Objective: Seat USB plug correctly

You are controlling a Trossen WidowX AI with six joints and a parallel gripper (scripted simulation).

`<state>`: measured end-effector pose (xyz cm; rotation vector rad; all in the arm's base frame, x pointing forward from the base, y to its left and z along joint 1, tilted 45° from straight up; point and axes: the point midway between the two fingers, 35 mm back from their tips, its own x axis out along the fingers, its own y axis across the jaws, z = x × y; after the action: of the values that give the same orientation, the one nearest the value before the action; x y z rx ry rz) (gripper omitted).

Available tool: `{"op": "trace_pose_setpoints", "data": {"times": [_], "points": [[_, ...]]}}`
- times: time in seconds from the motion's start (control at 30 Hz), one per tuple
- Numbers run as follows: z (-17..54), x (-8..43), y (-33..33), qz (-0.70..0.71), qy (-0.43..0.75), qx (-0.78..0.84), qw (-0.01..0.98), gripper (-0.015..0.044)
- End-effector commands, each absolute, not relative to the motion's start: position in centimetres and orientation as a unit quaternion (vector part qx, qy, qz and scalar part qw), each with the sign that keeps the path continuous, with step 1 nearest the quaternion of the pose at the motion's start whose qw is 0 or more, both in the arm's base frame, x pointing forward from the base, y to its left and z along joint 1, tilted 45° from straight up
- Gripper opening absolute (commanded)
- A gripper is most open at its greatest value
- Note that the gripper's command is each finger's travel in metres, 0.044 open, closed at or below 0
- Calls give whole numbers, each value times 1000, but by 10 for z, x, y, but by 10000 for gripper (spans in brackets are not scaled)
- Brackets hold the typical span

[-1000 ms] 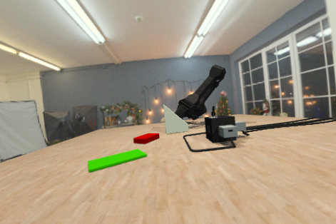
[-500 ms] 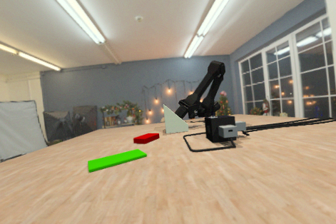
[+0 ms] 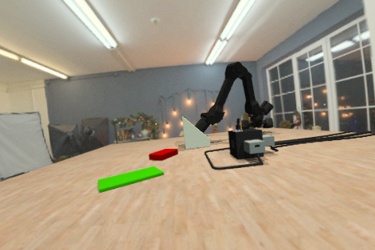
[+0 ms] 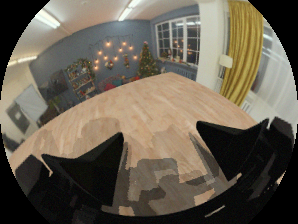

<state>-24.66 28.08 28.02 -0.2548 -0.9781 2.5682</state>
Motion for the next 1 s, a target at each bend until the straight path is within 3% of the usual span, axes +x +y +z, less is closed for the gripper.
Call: {"op": "trace_pose_setpoints", "data": {"times": [0.0, 0.4, 0.73, 0.97], "points": [[318, -205, 315, 907, -296, -86, 287, 440], [376, -6, 387, 794, -60, -36, 604, 440], [328, 179, 348, 607, 158, 11, 779, 440], [285, 248, 306, 491, 307, 76, 811, 440]]}}
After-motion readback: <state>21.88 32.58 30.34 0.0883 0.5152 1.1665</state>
